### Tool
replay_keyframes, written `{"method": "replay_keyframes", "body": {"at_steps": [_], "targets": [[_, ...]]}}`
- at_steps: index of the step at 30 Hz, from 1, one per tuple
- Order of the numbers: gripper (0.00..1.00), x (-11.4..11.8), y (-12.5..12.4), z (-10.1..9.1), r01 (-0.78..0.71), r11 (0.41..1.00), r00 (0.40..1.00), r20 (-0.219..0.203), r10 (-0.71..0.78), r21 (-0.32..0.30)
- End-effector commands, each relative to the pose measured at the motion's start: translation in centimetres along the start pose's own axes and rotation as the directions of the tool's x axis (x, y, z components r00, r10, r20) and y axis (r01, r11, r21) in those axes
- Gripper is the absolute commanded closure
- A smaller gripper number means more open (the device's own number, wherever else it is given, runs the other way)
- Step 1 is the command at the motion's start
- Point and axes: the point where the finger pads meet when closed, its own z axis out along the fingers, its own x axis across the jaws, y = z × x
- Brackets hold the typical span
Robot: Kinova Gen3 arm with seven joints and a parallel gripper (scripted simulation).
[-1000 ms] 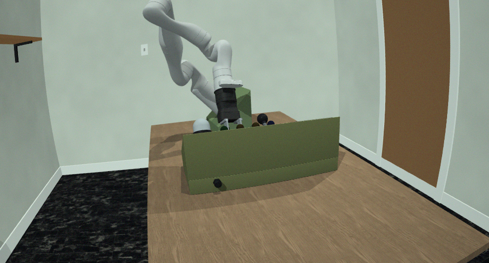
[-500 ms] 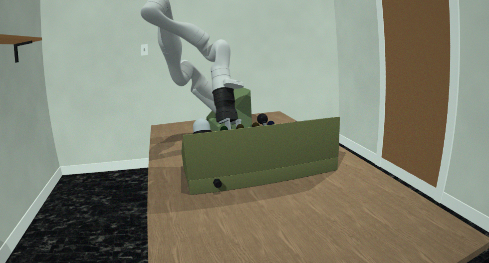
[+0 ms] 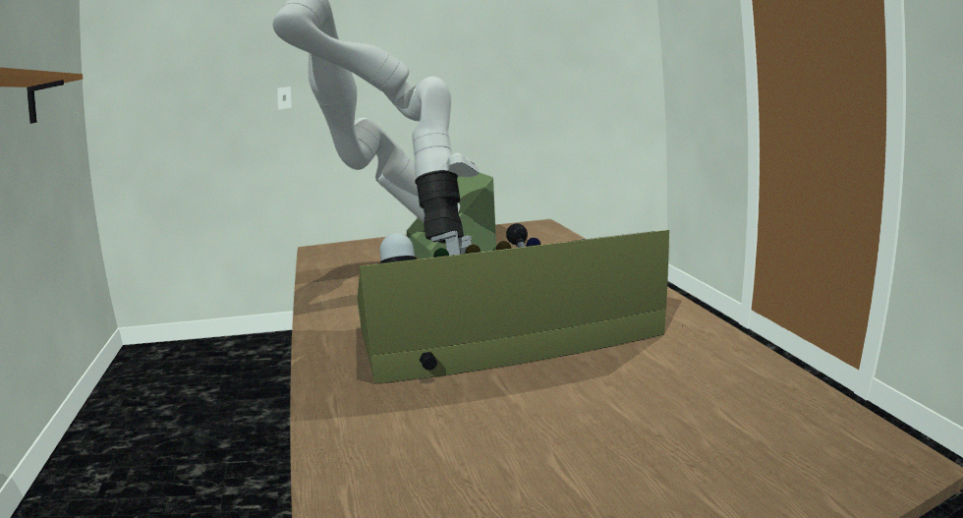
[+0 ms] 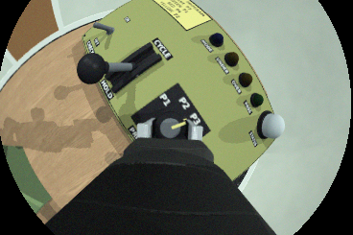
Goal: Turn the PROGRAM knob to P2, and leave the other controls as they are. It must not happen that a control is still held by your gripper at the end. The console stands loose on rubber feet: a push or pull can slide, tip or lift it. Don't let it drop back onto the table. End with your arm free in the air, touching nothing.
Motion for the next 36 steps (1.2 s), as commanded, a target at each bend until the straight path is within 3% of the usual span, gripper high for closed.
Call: {"method": "replay_keyframes", "body": {"at_steps": [1, 9, 19, 36], "targets": [[1.0, 0.03, -0.09, -0.04, 0.048, 0.999, 0.999, 0.001, -0.048, 0.003], [1.0, 0.03, -0.07, -0.04, 0.195, 0.981, 0.981, 0.0, -0.195, 0.003], [1.0, 0.03, -0.07, -0.04, 0.402, 0.916, 0.916, 0.0, -0.402, 0.003], [1.0, 0.02, -0.08, -0.04, 0.589, 0.808, 0.808, -0.001, -0.589, 0.003]]}}
